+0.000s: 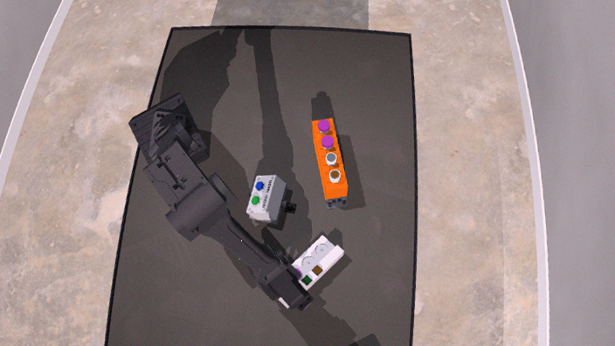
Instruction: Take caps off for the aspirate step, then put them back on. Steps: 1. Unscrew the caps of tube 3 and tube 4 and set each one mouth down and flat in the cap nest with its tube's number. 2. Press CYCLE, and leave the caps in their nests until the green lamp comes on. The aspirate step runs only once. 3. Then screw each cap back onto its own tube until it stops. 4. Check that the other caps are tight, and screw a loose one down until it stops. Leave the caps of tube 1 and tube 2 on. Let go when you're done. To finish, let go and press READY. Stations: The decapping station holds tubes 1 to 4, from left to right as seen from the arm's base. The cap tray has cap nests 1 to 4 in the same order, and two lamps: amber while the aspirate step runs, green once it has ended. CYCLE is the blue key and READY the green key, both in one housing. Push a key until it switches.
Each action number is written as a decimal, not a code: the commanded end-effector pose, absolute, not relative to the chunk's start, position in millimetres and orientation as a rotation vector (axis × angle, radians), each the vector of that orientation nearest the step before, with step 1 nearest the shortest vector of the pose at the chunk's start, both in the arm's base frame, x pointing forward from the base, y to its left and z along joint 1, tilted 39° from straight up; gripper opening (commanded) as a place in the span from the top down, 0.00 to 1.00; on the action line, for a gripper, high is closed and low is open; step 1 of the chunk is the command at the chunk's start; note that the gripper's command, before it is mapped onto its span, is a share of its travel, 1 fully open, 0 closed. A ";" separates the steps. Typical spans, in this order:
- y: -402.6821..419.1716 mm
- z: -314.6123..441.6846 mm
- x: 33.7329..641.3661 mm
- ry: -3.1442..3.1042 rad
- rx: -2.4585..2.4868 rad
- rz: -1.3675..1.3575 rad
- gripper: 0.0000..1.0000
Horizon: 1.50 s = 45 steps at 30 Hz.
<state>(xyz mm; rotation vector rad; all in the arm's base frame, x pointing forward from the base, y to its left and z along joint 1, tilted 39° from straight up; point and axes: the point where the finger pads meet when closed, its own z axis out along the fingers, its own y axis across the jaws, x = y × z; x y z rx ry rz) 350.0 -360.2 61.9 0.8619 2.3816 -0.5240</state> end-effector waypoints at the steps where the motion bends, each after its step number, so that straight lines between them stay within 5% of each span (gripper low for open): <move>1: -354.9 49.7 352.2 2.390 0.863 -0.514 1.00; 45: -373.4 50.2 356.2 2.374 0.860 -0.531 1.00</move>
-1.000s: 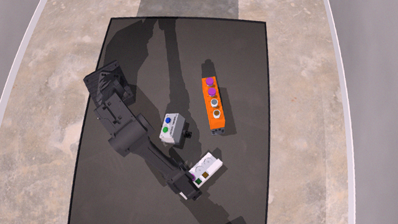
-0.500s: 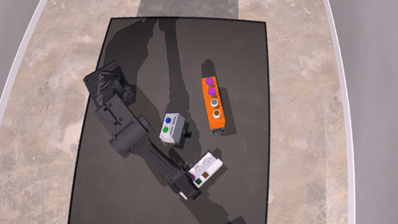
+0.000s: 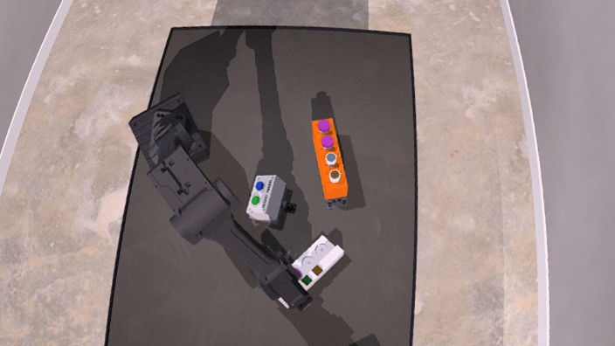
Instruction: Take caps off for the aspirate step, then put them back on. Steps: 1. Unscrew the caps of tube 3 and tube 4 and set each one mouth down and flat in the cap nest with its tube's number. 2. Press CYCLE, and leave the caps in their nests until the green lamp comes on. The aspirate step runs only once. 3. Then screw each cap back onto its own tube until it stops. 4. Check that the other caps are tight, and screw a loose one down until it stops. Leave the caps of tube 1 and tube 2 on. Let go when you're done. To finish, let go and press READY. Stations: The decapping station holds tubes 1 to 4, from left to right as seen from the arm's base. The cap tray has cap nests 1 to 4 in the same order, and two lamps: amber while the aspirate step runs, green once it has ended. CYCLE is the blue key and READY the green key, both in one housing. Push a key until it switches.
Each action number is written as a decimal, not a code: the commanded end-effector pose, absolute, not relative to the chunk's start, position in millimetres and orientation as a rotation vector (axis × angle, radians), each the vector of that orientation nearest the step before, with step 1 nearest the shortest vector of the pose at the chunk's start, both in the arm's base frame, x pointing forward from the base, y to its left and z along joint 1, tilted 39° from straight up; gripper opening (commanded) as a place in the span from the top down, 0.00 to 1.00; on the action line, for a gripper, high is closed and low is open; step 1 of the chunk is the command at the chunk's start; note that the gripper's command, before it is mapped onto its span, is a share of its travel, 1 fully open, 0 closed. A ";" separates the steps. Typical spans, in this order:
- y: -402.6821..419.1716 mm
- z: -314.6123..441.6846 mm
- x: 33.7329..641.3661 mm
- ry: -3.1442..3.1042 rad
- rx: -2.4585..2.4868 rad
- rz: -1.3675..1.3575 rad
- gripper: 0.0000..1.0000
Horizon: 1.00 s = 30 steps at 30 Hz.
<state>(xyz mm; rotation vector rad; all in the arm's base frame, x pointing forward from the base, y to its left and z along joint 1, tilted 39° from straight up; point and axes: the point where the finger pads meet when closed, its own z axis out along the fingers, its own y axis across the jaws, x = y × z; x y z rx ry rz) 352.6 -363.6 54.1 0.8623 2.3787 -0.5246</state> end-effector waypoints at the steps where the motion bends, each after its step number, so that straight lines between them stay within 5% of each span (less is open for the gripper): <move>1: -373.4 50.2 356.2 2.374 0.860 -0.531 1.00; 6: -372.4 48.8 355.2 2.377 0.861 -0.530 1.00; 7: -366.9 53.5 355.4 2.375 0.860 -0.526 0.53; 30: -341.1 83.3 342.5 2.376 0.860 -0.519 0.53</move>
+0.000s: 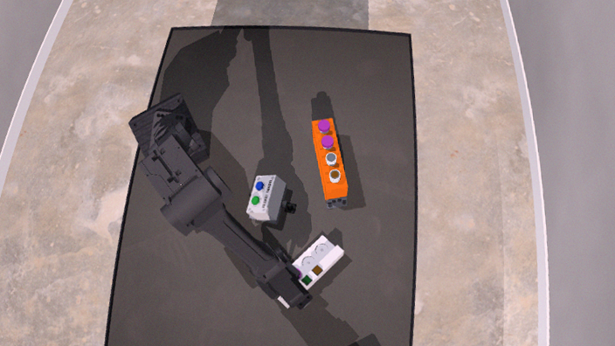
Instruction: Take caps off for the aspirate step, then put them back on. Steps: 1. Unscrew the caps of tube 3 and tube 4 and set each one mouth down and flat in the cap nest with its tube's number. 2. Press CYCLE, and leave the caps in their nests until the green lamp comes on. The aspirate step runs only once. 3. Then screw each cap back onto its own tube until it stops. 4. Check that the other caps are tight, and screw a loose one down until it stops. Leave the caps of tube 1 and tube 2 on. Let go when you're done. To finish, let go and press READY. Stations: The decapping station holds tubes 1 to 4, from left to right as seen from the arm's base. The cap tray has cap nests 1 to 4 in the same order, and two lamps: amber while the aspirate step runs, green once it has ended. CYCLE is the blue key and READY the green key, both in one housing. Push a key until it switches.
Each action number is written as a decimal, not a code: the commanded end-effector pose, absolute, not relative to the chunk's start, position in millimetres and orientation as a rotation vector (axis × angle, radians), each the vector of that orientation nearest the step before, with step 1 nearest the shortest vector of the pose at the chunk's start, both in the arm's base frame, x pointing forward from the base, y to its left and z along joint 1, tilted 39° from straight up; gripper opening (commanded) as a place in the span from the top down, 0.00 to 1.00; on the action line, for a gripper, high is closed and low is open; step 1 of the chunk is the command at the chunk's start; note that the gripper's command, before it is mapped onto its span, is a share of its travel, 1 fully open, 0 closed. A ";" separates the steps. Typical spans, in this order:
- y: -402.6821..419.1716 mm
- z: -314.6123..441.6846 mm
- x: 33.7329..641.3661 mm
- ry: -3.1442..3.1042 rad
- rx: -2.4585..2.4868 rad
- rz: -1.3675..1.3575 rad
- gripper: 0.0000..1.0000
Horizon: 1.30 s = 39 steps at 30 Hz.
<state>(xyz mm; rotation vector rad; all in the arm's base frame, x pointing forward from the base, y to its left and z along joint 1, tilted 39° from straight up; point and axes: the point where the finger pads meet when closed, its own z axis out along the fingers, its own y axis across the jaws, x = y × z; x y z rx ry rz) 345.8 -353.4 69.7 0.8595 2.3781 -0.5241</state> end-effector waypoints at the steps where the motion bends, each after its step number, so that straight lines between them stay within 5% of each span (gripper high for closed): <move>1: -338.5 87.1 340.7 2.376 0.860 -0.519 0.53; 32: -296.9 165.6 307.9 2.365 0.858 -0.528 0.53; 33: -285.7 145.3 307.4 2.441 0.740 -0.557 1.00; 39: -257.8 127.3 302.1 2.567 0.261 -0.717 1.00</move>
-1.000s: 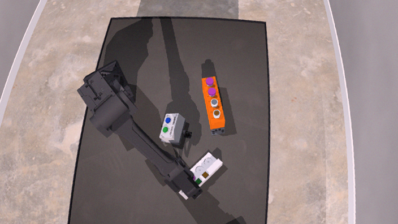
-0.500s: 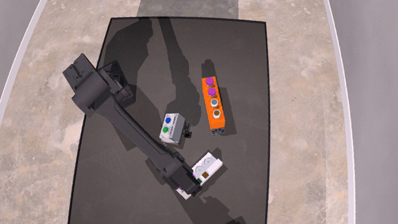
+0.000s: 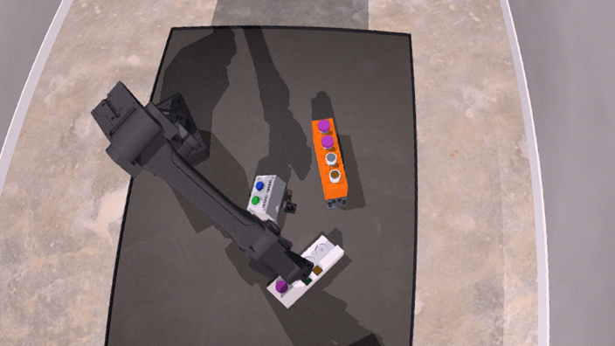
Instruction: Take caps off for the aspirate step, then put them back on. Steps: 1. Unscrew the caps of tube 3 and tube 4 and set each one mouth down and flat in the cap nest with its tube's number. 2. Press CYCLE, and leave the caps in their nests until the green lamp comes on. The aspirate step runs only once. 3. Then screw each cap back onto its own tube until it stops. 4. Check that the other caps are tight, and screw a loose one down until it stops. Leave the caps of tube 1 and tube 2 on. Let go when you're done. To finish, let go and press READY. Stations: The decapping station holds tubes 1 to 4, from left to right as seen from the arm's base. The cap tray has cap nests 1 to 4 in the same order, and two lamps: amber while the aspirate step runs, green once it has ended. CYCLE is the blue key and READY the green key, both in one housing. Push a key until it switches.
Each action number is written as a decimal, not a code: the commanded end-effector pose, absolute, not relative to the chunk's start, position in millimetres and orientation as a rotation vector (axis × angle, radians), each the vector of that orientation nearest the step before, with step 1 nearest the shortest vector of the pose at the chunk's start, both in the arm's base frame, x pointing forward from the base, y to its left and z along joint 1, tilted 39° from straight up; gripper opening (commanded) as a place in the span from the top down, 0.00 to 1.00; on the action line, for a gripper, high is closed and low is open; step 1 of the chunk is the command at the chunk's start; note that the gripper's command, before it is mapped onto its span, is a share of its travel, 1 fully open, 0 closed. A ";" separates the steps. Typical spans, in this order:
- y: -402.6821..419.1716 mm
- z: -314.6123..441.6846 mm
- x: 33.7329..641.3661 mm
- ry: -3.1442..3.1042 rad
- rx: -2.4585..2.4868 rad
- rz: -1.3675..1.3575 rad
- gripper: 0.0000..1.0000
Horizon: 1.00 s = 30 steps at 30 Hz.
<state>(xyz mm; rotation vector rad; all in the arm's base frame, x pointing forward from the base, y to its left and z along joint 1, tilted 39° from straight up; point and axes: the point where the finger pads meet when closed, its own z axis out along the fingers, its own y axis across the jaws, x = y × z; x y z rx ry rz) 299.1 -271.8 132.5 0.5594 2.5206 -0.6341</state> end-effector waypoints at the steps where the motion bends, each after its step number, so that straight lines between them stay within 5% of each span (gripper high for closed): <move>1: -257.5 127.2 302.4 2.572 0.225 -0.723 1.00; 30: -117.5 -38.2 270.7 2.626 0.144 -0.731 1.00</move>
